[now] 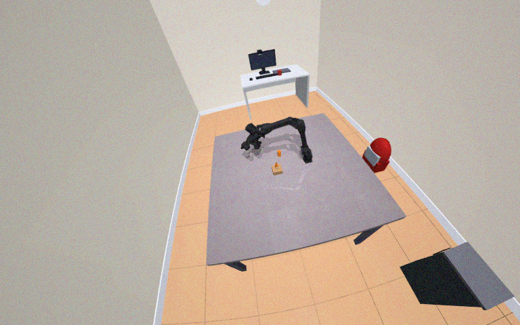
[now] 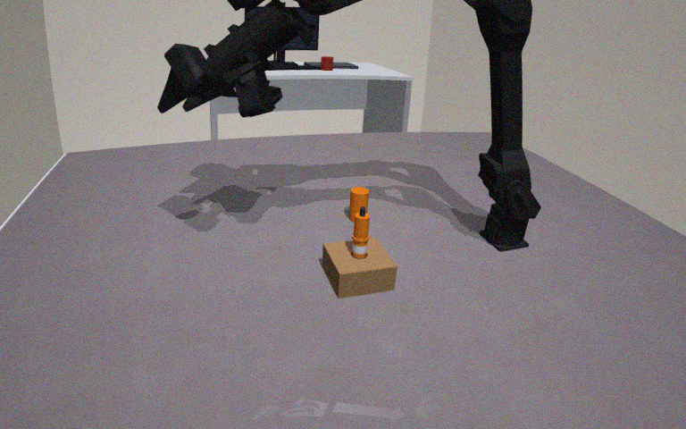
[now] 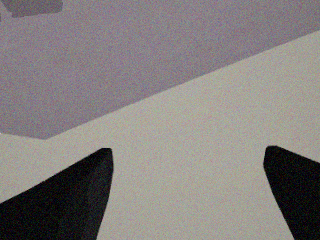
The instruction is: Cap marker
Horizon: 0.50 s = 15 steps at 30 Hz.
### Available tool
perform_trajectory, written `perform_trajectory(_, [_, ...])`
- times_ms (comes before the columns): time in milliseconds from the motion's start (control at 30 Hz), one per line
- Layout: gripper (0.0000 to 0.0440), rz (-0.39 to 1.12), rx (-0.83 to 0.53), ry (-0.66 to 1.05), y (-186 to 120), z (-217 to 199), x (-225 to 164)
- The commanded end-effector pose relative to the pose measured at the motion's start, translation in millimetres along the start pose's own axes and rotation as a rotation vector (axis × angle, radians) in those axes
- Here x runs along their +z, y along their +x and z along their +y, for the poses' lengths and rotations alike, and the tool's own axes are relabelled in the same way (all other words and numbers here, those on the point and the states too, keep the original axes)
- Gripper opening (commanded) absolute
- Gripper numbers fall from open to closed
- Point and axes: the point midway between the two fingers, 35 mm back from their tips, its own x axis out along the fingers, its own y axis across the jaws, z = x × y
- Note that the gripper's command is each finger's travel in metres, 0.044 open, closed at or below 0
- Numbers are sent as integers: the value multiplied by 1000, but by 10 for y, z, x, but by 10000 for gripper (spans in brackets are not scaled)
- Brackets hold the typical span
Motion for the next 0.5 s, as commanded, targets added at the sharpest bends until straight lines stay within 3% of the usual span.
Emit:
perform_trajectory(0, [321, -21, 17, 12, -76, 52, 33])
perform_trajectory(467, [322, -154, 83, 38, -264, 254, 313])
